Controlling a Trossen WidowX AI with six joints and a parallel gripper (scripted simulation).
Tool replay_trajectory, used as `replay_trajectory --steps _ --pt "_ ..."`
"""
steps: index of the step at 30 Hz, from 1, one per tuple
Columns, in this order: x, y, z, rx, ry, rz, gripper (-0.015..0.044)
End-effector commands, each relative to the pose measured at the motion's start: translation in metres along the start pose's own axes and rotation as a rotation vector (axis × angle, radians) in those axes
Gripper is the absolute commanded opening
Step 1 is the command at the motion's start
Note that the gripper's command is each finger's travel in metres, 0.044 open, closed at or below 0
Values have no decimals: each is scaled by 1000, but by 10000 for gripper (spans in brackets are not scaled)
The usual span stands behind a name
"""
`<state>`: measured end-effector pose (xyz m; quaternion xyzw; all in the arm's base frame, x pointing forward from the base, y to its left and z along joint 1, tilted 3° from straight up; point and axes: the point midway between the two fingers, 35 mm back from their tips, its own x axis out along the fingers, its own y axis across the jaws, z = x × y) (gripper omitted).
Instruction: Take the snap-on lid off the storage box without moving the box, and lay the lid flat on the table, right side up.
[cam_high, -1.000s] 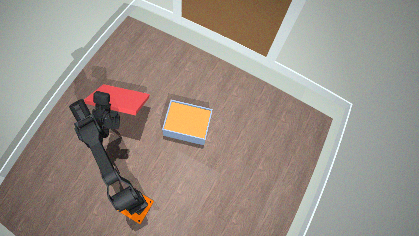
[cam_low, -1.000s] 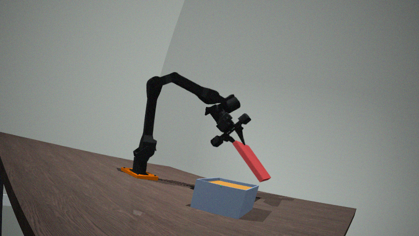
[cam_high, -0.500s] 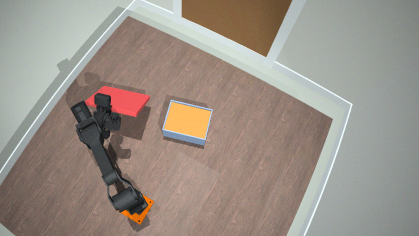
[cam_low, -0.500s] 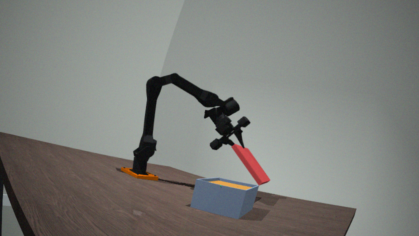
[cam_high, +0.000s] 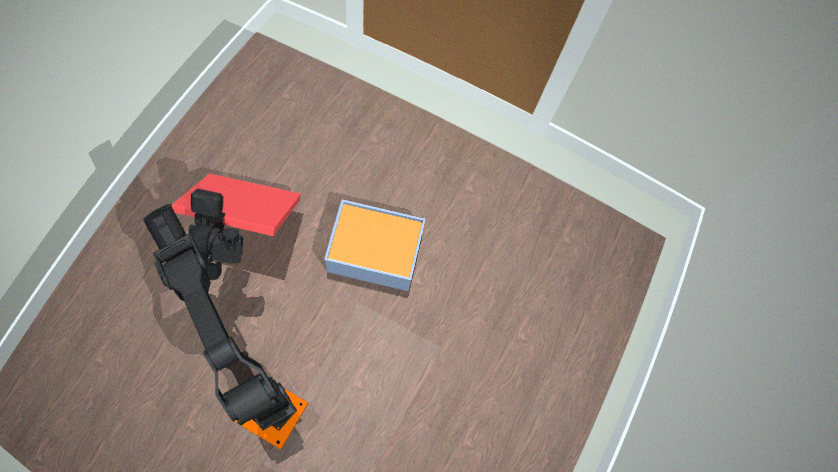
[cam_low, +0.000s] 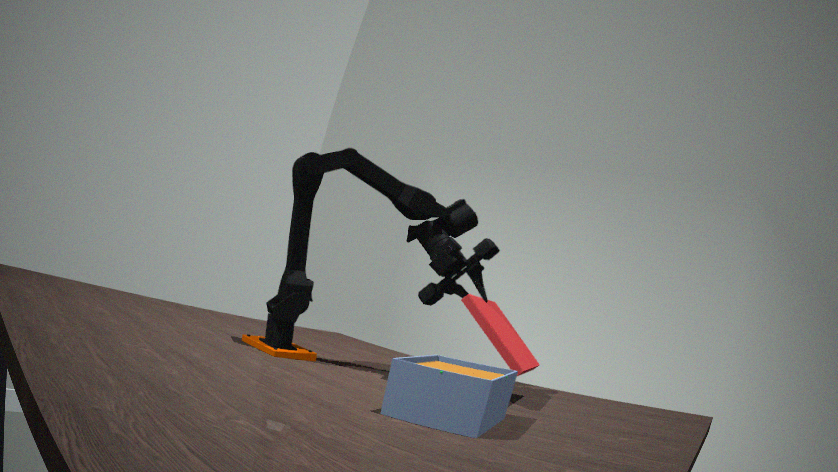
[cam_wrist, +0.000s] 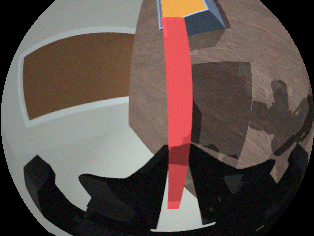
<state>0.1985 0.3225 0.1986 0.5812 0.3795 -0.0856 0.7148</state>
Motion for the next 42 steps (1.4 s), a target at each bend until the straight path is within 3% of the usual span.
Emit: replay_trajectory --steps 1,42 --pt "1 2 0 10 0 14 0" --pt "22 -23 0 10 0 14 0"
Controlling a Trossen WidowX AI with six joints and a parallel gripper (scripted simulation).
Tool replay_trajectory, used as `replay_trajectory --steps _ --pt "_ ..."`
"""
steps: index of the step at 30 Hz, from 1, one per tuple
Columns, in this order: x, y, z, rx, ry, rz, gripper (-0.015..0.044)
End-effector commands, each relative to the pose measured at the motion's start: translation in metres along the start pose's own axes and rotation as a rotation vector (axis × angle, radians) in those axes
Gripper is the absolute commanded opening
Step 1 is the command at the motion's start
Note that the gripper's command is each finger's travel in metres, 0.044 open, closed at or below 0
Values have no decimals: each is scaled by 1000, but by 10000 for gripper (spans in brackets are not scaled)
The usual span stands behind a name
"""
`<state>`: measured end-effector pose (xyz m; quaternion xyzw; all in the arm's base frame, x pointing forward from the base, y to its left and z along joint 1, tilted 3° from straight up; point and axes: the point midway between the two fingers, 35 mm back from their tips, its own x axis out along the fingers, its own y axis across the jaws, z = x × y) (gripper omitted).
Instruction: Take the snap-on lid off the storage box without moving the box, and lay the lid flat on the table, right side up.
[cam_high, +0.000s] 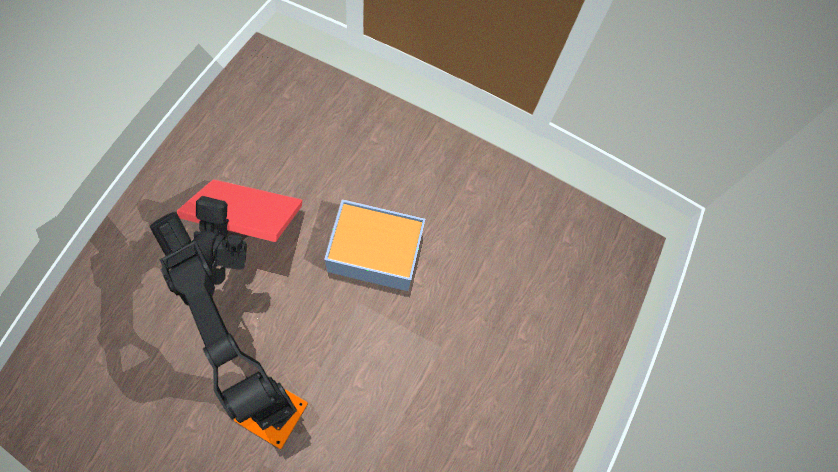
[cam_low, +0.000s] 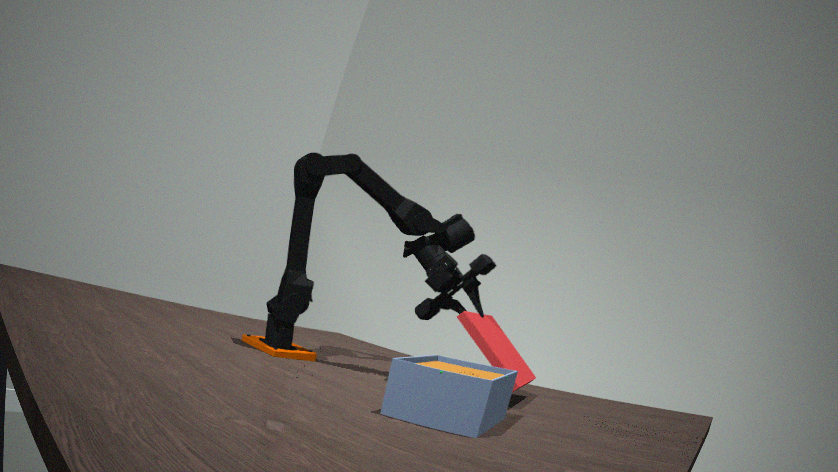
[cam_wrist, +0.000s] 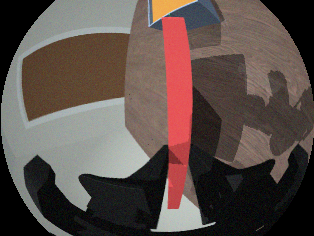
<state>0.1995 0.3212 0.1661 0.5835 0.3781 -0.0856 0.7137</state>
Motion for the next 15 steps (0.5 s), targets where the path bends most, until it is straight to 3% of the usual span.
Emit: replay_trajectory --steps 1,15 --pt "1 1 -1 5 1 11 0" --pt "9 -8 -1 5 1 11 0"
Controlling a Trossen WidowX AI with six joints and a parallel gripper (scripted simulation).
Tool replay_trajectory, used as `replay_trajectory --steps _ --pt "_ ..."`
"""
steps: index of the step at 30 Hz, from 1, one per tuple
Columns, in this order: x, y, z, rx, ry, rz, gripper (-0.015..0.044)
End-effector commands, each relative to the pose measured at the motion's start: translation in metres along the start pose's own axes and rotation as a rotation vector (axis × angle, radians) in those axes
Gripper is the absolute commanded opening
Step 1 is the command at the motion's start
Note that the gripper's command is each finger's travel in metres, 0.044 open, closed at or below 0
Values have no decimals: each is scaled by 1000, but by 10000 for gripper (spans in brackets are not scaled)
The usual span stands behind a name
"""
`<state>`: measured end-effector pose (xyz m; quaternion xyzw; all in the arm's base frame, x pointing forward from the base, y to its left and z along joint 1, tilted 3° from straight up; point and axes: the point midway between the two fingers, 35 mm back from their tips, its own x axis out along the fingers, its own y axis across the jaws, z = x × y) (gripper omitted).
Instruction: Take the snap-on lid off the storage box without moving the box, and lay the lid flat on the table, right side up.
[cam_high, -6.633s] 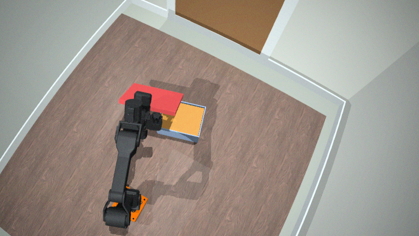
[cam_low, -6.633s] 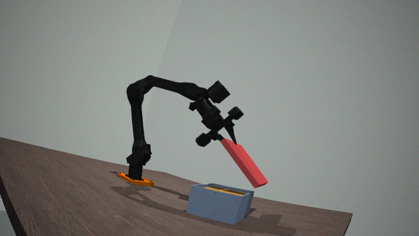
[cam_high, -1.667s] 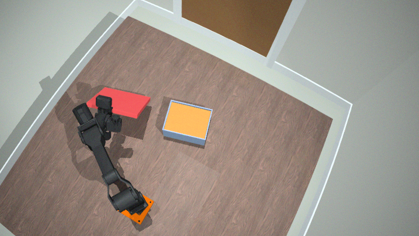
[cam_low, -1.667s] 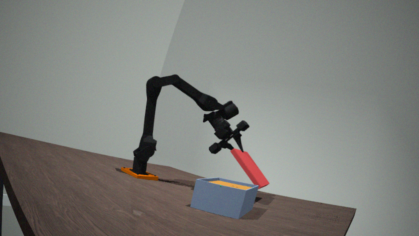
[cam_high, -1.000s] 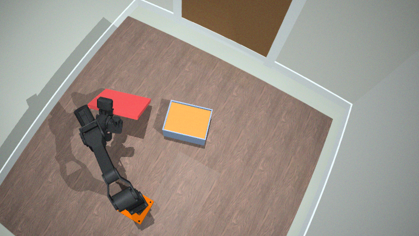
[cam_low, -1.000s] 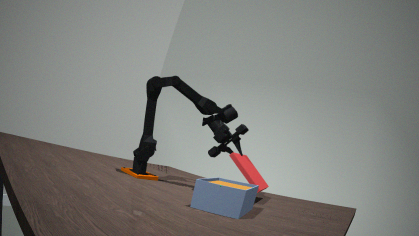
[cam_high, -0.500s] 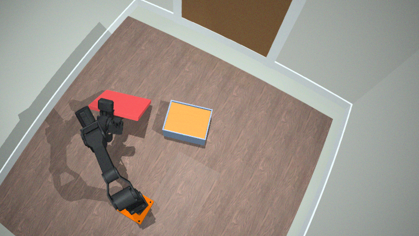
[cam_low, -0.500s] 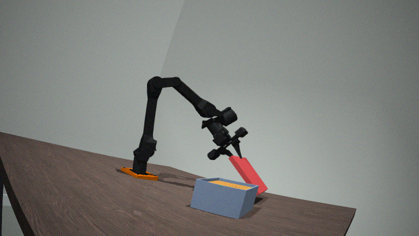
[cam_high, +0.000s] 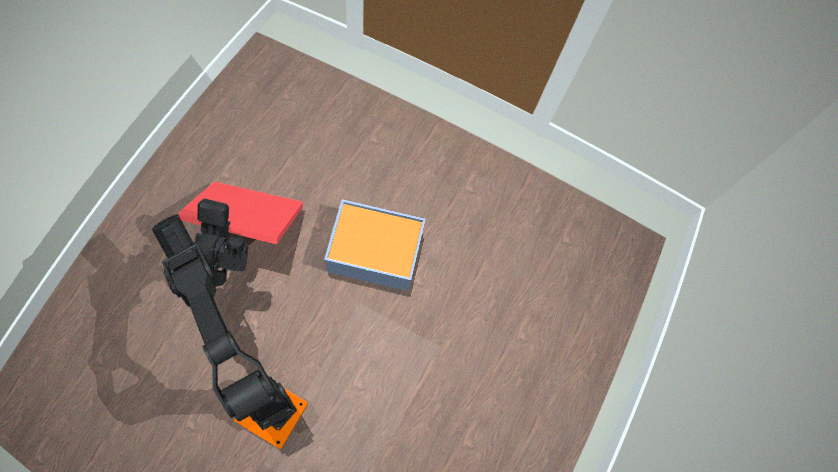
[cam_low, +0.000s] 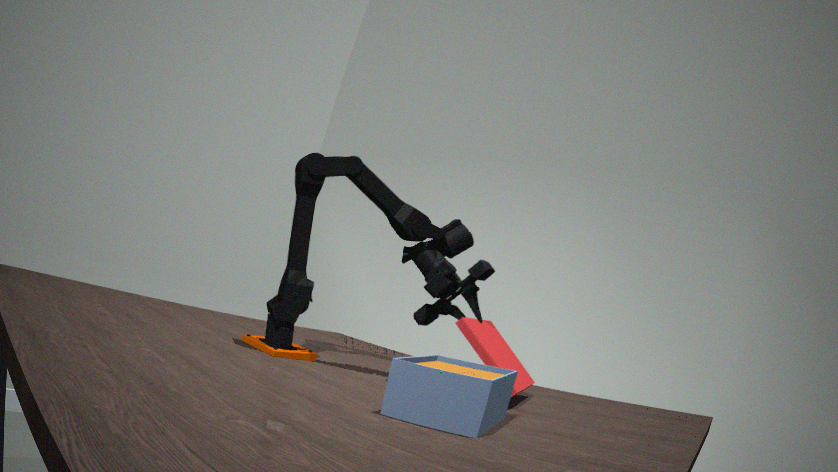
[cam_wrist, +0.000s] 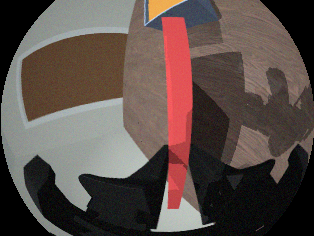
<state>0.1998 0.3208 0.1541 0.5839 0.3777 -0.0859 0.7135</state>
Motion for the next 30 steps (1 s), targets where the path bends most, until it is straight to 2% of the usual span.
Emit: replay_trajectory --steps 1,30 --pt "1 1 -1 4 2 11 0" --pt "17 -17 -1 4 2 11 0"
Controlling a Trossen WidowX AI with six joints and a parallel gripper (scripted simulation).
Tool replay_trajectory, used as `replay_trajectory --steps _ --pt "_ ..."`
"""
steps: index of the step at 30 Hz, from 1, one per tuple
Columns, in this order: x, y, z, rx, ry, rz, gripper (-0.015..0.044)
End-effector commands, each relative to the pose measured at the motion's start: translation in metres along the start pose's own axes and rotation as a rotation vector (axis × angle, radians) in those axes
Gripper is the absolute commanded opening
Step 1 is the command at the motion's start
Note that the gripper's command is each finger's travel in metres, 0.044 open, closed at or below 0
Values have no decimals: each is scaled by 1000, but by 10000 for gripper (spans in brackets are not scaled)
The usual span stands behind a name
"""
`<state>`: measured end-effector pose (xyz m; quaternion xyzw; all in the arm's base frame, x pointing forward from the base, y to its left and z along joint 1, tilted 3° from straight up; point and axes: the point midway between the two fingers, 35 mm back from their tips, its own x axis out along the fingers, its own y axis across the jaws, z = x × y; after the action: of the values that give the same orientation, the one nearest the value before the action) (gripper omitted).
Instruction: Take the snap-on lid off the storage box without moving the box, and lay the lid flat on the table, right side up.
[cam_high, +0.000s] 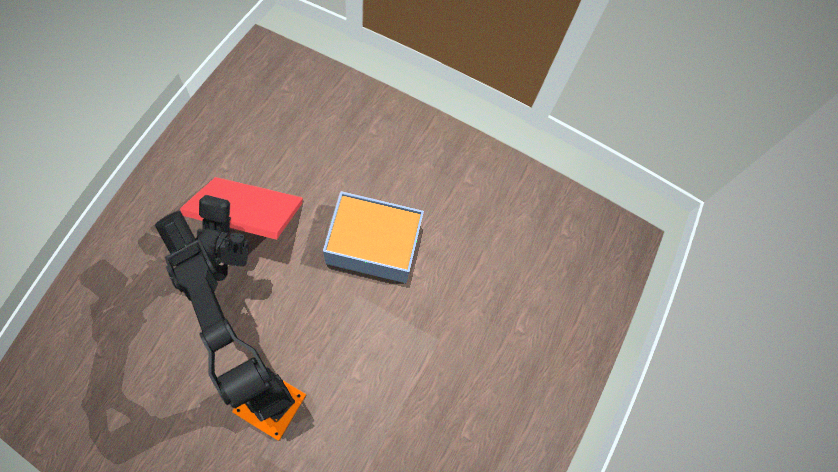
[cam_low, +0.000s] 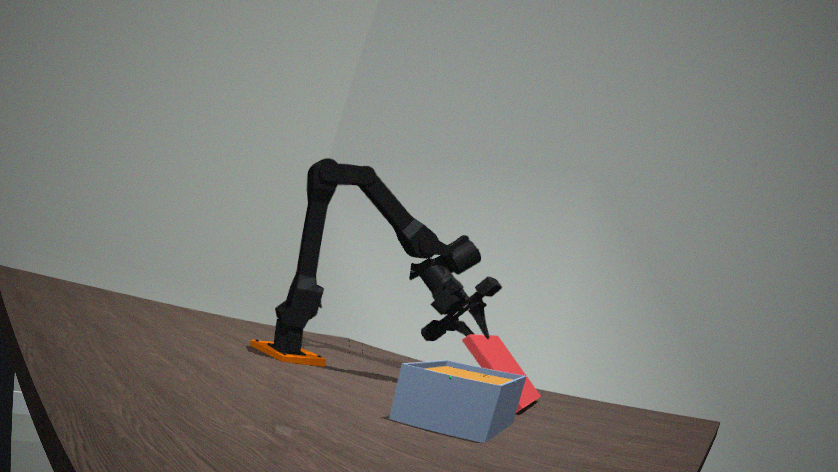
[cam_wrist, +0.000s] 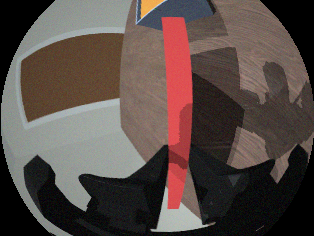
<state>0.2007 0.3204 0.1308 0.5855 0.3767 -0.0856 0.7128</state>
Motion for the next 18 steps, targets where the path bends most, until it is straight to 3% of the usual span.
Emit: replay_trajectory --steps 1,18 --pt "2 0 -1 1 2 8 0" --pt "11 -10 -1 1 2 8 0"
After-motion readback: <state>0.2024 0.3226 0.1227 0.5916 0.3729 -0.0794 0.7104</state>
